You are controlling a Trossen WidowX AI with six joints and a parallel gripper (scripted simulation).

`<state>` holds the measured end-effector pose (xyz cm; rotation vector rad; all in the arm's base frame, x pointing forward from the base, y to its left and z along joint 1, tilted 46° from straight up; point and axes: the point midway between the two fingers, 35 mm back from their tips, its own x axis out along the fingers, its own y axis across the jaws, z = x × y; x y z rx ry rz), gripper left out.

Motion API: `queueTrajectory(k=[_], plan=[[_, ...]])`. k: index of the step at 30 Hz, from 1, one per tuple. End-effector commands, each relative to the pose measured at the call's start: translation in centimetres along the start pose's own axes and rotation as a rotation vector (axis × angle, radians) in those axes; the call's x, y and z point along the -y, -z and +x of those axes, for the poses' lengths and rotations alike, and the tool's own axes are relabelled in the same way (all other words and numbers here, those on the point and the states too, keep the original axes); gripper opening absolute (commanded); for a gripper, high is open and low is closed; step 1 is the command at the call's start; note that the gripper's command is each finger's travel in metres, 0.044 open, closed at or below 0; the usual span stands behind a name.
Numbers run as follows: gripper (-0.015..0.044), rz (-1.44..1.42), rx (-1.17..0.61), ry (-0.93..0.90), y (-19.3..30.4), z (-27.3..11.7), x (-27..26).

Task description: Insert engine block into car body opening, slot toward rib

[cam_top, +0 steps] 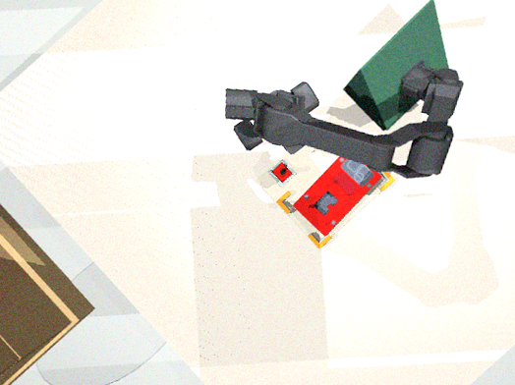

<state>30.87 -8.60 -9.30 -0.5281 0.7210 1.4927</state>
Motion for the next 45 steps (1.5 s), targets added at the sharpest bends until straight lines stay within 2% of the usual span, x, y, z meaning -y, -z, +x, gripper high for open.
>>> queueTrajectory(k=[1, 27, 35, 43, 45], plan=[[0.0440, 0.005, 0.005, -0.004, -0.1, 0.6, -0.1], [0.0440, 0.005, 0.007, -0.004, -0.2, 4.5, -0.2], [0.0230, 0.005, 0.007, -0.004, -0.2, 4.5, -0.2], [0.0177, 0.005, 0.007, -0.004, -0.2, 4.5, -0.2], [0.0124, 0.005, 0.006, -0.004, -0.2, 4.5, -0.2]])
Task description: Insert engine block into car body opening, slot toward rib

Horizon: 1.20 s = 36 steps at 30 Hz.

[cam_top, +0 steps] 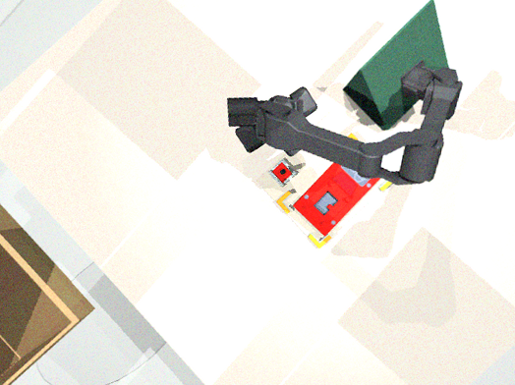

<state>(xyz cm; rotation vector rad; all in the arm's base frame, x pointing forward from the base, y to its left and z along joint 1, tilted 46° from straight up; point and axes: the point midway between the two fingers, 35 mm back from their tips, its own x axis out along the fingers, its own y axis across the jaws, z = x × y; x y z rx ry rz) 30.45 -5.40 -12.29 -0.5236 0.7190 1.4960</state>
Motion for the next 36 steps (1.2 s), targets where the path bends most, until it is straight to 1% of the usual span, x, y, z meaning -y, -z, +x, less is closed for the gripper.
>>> queueTrajectory(k=[1, 5, 36], plan=[[0.0098, 0.004, 0.002, -0.001, 0.0, -0.1, 0.0], [0.0000, 0.005, 0.000, -0.001, 0.1, -1.2, 0.3], [0.0000, 0.006, -0.004, -0.001, 0.2, -10.9, 0.5]])
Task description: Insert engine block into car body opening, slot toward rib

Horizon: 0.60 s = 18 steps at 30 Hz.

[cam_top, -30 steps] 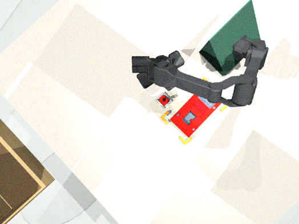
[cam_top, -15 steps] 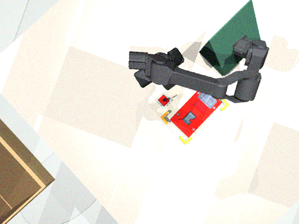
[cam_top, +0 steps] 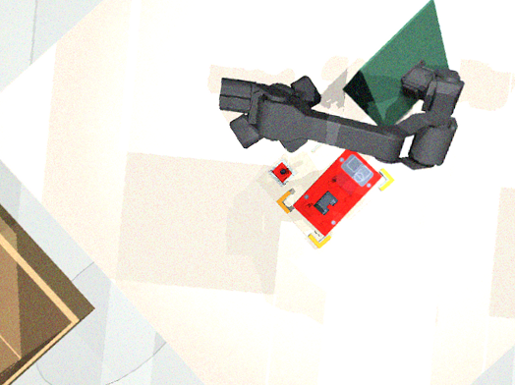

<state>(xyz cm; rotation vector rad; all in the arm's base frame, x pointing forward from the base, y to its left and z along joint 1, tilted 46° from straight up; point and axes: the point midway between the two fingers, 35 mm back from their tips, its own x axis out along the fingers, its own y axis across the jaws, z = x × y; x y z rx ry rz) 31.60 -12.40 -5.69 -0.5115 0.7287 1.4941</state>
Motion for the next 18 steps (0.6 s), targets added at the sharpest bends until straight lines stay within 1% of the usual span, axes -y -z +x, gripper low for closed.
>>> queueTrajectory(k=[1, 6, 10, 18], plan=[[0.0000, -0.007, -0.005, 0.003, -0.1, -1.6, -0.1], [0.0000, -0.007, -0.004, 0.002, -0.2, -3.0, -0.3], [0.0000, 0.006, -0.004, 0.002, -0.2, -2.8, -0.3], [0.0000, 0.238, -0.003, 0.002, -0.1, -2.3, -0.3]])
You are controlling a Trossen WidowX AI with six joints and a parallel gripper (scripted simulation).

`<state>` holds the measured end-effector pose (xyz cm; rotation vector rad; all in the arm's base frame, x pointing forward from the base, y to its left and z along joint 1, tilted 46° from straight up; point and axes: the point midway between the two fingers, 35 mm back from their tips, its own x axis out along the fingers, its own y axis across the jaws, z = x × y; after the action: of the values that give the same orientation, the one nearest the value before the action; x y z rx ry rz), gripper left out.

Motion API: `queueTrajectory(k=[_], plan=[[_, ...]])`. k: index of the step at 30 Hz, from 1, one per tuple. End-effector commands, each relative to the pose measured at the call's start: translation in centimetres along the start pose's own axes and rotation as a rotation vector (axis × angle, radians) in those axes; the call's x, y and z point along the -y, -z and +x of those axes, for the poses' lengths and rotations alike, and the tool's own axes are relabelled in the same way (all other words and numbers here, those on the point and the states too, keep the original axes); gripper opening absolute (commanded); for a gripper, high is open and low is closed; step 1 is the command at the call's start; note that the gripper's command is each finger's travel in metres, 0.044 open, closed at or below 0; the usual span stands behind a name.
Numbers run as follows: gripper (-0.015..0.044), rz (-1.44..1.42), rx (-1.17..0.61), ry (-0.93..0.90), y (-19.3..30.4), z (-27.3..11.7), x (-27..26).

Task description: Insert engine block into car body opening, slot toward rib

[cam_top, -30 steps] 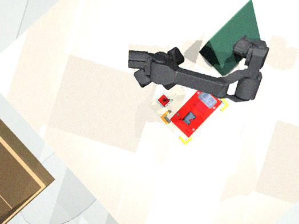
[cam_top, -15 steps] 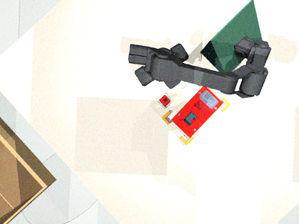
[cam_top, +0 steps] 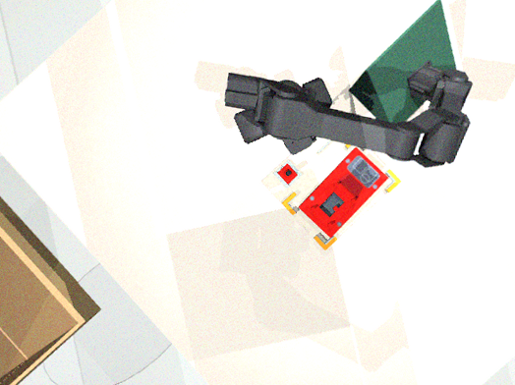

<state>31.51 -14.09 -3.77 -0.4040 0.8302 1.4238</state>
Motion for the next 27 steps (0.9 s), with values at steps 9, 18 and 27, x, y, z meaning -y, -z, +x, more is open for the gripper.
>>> queueTrajectory(k=[9, 18, 27], plan=[[0.0000, 0.405, -0.002, -0.002, 0.00, 0.45, -0.02], [0.0000, 0.717, -0.003, -0.002, 0.01, 0.58, -0.02], [0.0000, 1.029, -0.003, -0.001, 0.01, 0.70, -0.01]])
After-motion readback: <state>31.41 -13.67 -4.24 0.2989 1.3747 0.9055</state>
